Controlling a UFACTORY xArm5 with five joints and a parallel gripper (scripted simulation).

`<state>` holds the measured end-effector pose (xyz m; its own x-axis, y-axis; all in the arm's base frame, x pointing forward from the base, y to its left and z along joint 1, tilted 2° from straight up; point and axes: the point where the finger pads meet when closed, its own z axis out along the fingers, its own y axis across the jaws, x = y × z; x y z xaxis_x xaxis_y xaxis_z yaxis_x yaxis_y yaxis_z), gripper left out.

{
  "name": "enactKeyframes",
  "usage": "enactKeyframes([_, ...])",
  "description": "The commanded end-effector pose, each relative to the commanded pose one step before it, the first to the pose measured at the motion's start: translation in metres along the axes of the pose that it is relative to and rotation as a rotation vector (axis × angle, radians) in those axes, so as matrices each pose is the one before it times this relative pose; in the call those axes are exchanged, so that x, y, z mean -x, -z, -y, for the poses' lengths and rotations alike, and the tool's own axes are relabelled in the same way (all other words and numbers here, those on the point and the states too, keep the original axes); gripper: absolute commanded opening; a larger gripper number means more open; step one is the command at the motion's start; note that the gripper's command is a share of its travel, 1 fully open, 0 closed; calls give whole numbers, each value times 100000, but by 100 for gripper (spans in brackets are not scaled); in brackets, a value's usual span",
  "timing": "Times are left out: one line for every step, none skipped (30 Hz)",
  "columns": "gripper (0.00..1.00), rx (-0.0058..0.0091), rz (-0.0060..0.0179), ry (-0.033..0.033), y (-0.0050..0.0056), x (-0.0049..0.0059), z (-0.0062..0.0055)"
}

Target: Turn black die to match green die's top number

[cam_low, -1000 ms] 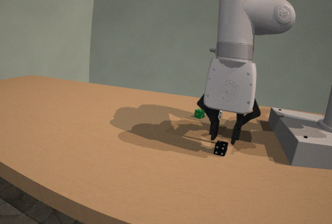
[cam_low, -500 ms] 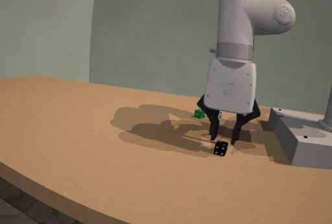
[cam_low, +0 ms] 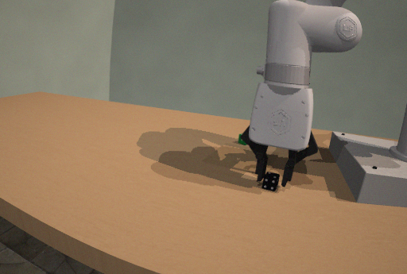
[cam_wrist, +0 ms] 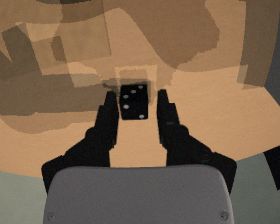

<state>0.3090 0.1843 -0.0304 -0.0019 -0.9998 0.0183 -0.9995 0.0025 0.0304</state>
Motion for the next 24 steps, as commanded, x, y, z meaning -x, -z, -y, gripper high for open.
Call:
enactKeyframes([42, -271, 164, 1, -487, 70, 124])
enactKeyframes([42, 0, 0, 0, -115, -1, 0])
enactKeyframes([42, 0, 0, 0, -98, -1, 0])
enactKeyframes([42, 0, 0, 0, -80, -1, 0])
enactKeyframes([42, 0, 0, 0, -63, -1, 0])
enactKeyframes([42, 0, 0, 0, -46, -1, 0])
enactKeyframes([42, 0, 0, 0, -30, 0, 0])
enactKeyframes([42, 0, 0, 0, -16, 0, 0])
enactKeyframes([42, 0, 0, 0, -6, 0, 0])
enactKeyframes([42, 0, 0, 0, -1, 0, 0])
enactKeyframes([42, 0, 0, 0, 0, 0, 0])
enactKeyframes([42, 0, 0, 0, 0, 0, 0])
enactKeyframes([42, 0, 0, 0, 0, 0, 0])
enactKeyframes([42, 0, 0, 0, 0, 0, 0])
enactKeyframes([42, 0, 0, 0, 0, 0, 0])
enactKeyframes([42, 0, 0, 0, 0, 0, 0])
enactKeyframes([42, 0, 0, 0, 0, 0, 0])
enactKeyframes([42, 0, 0, 0, 0, 0, 0])
enactKeyframes([42, 0, 0, 0, 0, 0, 0])
enactKeyframes([42, 0, 0, 0, 0, 0, 0])
enactKeyframes([42, 0, 0, 0, 0, 0, 0])
enactKeyframes([42, 0, 0, 0, 0, 0, 0])
enactKeyframes([42, 0, 0, 0, 0, 0, 0])
enactKeyframes([42, 0, 0, 0, 0, 0, 0])
